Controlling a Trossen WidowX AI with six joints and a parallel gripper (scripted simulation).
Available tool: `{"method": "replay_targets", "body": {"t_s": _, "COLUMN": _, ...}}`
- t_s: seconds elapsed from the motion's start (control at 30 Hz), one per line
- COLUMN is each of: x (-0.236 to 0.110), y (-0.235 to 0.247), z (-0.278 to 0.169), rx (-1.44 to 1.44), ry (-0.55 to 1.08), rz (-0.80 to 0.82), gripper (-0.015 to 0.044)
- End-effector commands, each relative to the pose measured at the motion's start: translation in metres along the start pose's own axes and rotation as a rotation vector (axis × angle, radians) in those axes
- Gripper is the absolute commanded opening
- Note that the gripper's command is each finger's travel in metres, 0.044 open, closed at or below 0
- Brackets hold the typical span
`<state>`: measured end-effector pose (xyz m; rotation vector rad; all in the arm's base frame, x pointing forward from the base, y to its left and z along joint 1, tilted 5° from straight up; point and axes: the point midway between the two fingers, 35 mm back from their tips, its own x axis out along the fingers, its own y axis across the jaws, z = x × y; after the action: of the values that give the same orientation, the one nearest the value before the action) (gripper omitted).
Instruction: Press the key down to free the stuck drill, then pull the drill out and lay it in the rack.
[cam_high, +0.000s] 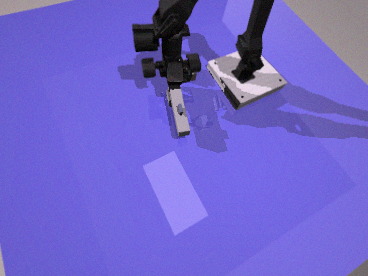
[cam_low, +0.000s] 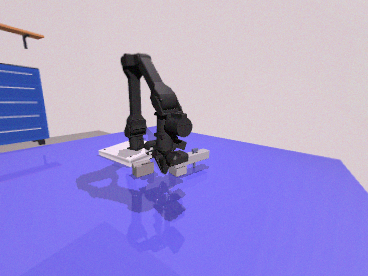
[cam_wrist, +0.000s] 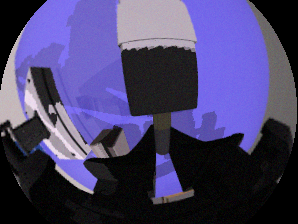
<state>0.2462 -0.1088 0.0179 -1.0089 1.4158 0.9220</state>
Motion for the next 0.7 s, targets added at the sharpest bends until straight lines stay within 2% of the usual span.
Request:
{"method": "replay_targets", "body": {"t_s": 0.0, "x": -0.001, "y": -0.001, "z": -0.007, "rx": -0.004, "ry": 0.003, "rz": -0.002, "gripper": 0.0}}
{"method": "replay_targets", "body": {"t_s": 0.6, "x": -0.001, "y": -0.001, "z": -0.033, "rx": -0.004, "ry": 0.006, "rz": -0.002, "gripper": 0.0}}
{"method": "replay_targets", "body": {"t_s": 0.67, "x": 0.0, "y": 0.0, "z": -0.028, "rx": 0.0, "ry": 0.003, "rz": 0.0, "gripper": 0.0053}}
